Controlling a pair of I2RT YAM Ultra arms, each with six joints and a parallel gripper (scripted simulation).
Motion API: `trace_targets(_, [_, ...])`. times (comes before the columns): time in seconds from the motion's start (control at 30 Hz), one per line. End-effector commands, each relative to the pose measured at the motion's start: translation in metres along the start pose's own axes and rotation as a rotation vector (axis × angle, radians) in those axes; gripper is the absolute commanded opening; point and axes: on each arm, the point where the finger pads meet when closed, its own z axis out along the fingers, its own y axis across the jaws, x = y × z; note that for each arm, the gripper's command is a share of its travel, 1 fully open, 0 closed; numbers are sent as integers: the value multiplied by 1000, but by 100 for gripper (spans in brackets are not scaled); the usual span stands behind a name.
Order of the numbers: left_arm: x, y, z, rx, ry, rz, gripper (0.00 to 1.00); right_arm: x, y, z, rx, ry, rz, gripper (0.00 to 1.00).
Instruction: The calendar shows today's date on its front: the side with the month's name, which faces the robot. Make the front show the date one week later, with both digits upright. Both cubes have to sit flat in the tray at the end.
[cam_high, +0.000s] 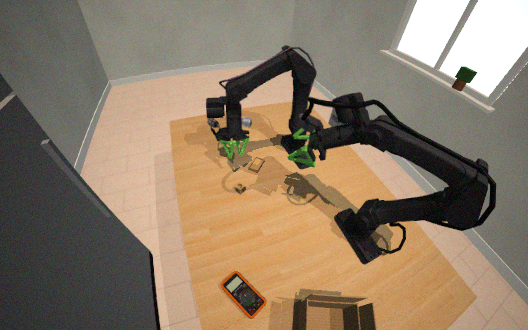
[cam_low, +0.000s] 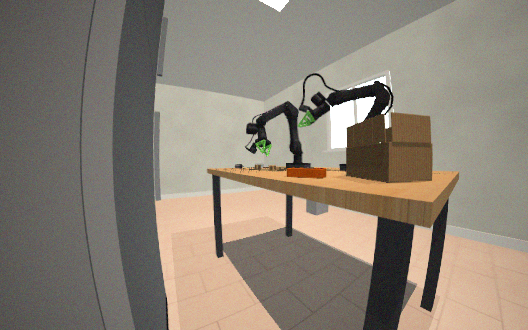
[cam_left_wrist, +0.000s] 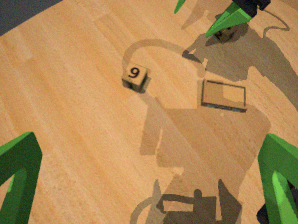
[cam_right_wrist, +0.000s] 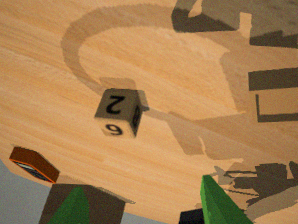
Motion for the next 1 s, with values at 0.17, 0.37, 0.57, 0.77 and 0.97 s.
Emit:
trace_targets(0.17, [-7,3,-9,-70,14,-19,100,14,25,18,45,0,-463,55])
trace_targets(0.37, [-9,2,-12,-80,16,-19,100,25,31,34,110,-3,-730,55])
trace_targets(0.57, [-12,-2,-12,-63,7,-18,100,29,35,45,167,-16,-940,55])
trace_targets(0.77, [-12,-2,-12,-62,7,-17,100,35,37,59,263,-23,-1190,55])
trace_targets(0.97, [-12,-2,-12,-62,7,-17,100,35,36,69,387,-36,-1419,55])
